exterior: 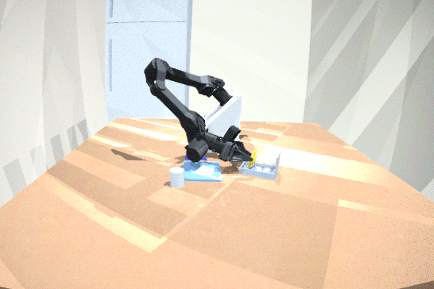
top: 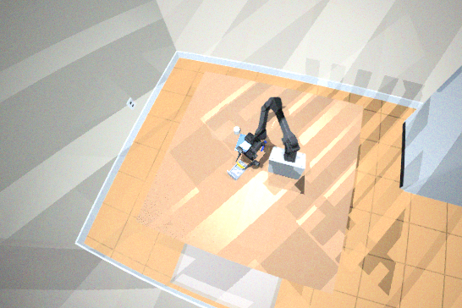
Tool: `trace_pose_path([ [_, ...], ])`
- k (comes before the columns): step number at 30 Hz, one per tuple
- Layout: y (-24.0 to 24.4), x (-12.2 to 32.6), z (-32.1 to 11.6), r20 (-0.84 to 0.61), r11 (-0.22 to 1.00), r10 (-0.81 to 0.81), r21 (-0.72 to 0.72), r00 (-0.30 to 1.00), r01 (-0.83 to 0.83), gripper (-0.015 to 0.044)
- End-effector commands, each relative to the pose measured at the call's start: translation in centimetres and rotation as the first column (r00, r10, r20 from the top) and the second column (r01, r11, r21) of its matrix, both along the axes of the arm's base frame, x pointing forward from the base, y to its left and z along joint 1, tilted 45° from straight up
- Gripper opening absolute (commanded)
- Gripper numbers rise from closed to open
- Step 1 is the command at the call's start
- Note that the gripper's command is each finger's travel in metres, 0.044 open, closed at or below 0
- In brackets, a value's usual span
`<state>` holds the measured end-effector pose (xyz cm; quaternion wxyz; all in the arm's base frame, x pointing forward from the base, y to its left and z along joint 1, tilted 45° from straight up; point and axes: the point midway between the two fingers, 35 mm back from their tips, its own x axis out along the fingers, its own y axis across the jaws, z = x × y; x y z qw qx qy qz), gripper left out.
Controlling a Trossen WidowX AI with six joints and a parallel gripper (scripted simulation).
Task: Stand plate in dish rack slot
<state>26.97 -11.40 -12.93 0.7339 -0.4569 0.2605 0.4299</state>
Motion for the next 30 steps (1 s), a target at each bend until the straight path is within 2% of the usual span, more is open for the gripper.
trace_pose_path([
  [1, 0.0, 0.0, 0.0, 0.000, 1.000, 0.000, 0.000, 1.000, 0.000, 0.0400],
  [7, 0.1, 0.0, 0.1, 0.000, 1.000, 0.001, 0.002, 1.000, -0.001, 0.0400],
  [11, 1.9, 0.5, 1.4, -0.011, 1.000, 0.017, 0.024, 1.000, -0.017, 0.0400],
  [21, 8.4, 1.9, 8.4, -0.007, 1.000, 0.004, 0.019, 1.000, -0.004, 0.0400],
  [26, 8.5, 1.9, 8.5, -0.011, 1.000, 0.000, 0.020, 1.000, 0.000, 0.0400],
  [30, 8.7, 1.7, 8.2, -0.101, 0.997, -0.068, 0.027, 0.993, 0.071, 0.0400],
])
